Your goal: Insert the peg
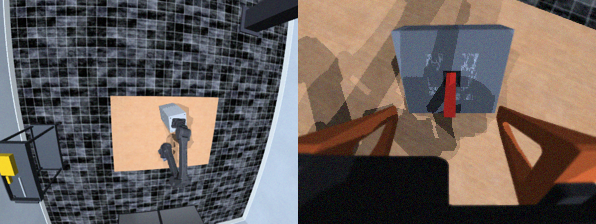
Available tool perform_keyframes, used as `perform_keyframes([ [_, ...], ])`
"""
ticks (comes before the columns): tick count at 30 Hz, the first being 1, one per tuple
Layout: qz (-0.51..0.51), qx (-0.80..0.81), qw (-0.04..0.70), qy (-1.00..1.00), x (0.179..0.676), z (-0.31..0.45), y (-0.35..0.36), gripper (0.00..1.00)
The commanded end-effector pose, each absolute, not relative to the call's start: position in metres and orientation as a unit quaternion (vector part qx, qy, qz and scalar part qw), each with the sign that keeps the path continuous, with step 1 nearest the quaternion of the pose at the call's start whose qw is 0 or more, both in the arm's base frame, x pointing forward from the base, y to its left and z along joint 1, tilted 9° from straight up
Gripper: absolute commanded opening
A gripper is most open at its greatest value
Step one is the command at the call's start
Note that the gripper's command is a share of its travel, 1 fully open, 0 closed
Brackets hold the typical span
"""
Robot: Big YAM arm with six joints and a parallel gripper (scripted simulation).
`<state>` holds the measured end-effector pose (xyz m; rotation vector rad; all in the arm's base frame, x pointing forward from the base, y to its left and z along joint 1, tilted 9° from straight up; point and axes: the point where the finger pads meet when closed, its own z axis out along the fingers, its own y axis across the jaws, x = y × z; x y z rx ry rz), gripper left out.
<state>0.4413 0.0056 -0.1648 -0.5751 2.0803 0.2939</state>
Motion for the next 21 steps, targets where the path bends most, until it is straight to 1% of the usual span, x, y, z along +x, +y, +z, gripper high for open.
perform_keyframes([
  [1, 0.107, -0.236, 0.473, 0.842, 0.439, -0.146, -0.008, 1.00],
  [18, 0.110, -0.237, 0.474, 0.841, 0.401, -0.121, -0.026, 1.00],
  [21, 0.108, -0.238, 0.477, 0.839, 0.401, -0.119, -0.027, 1.00],
])
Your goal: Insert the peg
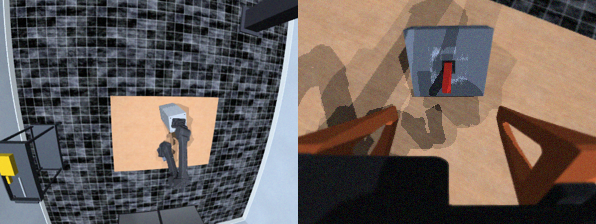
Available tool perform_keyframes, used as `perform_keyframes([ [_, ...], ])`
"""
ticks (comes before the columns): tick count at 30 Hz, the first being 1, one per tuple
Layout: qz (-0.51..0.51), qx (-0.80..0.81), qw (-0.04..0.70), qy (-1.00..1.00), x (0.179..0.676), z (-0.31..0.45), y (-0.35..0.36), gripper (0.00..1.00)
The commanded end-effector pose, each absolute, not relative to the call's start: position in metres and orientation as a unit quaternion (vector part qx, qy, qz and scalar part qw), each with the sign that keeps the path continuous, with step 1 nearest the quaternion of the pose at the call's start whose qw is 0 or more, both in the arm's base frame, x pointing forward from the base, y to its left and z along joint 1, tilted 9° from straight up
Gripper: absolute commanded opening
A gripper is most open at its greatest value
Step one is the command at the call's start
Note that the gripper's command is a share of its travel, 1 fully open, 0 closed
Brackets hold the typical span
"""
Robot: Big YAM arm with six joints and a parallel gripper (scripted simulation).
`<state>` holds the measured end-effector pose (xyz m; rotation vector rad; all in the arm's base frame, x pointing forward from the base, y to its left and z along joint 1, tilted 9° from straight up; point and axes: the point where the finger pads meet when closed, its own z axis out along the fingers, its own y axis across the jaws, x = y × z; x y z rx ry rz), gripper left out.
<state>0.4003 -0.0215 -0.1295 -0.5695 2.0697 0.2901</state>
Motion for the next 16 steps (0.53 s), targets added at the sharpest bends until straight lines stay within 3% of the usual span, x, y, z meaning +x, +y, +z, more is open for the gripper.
perform_keyframes([
  [1, 0.108, -0.238, 0.477, 0.839, 0.401, -0.119, -0.027, 1.00],
  [16, 0.110, -0.236, 0.475, 0.840, 0.391, -0.117, -0.031, 1.00],
])
